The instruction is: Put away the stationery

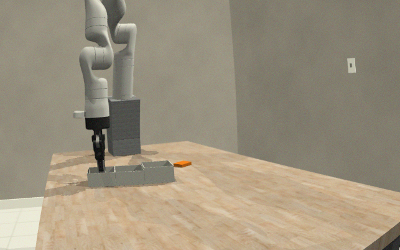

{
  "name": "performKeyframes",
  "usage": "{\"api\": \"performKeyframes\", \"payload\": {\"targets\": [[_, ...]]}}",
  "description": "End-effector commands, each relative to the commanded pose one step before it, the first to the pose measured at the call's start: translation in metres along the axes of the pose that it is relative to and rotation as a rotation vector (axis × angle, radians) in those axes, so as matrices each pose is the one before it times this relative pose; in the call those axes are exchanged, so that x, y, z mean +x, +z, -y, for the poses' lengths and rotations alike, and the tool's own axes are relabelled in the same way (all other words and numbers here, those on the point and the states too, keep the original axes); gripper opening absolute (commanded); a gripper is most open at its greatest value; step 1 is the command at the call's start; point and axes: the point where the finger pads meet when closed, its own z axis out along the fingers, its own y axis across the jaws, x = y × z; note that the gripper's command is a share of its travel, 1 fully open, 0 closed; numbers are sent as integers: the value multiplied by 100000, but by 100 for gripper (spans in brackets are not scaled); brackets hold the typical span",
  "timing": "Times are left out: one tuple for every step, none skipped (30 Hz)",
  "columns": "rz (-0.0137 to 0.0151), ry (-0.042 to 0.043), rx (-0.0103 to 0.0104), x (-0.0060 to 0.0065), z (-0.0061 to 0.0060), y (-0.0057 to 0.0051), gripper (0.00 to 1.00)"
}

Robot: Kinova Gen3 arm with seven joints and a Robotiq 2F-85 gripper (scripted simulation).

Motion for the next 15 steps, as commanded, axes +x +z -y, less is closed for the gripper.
{"api": "performKeyframes", "payload": {"targets": [[-45, 0, 164, 21, 77, -69, 30], [0, 0, 0, 0, 0, 0, 30], [0, 0, 0, 0, 0, 0, 30], [0, 0, 0, 0, 0, 0, 30], [0, 0, 0, 0, 0, 0, 30], [0, 0, 0, 0, 0, 0, 30], [0, 0, 0, 0, 0, 0, 30], [0, 0, 0, 0, 0, 0, 30], [0, 7, -5, 1, -4, -128, 30], [-2, -1, 1, -1, -1, -130, 30], [-1, -1, 0, -1, -1, -131, 30], [4, 1, -2, 2, 3, -142, 30], [0, 0, 0, 0, 0, -133, 30], [0, 0, 0, 0, 0, 0, 30], [0, 0, 0, 0, 0, 0, 30]]}}
